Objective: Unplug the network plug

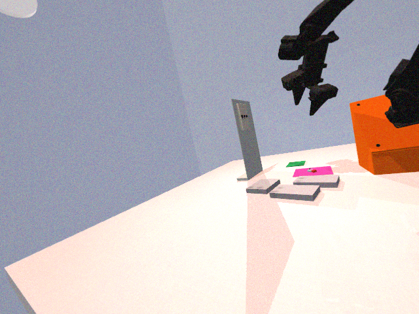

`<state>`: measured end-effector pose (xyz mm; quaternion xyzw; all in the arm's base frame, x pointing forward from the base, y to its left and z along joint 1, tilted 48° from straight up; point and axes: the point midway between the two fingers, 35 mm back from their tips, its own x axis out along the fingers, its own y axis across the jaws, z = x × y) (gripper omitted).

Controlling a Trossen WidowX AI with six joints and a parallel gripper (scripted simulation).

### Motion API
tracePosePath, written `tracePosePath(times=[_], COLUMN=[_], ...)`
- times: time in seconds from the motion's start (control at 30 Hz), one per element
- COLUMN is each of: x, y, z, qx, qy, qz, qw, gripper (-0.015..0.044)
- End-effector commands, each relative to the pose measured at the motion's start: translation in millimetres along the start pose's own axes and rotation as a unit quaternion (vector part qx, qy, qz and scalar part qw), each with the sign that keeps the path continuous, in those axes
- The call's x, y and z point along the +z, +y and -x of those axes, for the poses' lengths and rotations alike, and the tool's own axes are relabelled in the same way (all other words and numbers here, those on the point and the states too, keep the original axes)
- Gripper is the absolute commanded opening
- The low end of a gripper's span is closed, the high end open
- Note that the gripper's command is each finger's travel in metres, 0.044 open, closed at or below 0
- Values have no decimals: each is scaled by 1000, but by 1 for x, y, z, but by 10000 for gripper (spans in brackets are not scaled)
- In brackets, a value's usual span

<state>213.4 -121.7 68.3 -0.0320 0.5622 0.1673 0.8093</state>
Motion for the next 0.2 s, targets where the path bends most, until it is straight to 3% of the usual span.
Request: tracePosePath(times=[0.0,0.17], x=[0,0], y=[1,1], z=[0,0], qx=[2,2], qy=[-2,-2], qz=[1,1], qw=[1000,1000], gripper=[440,440])
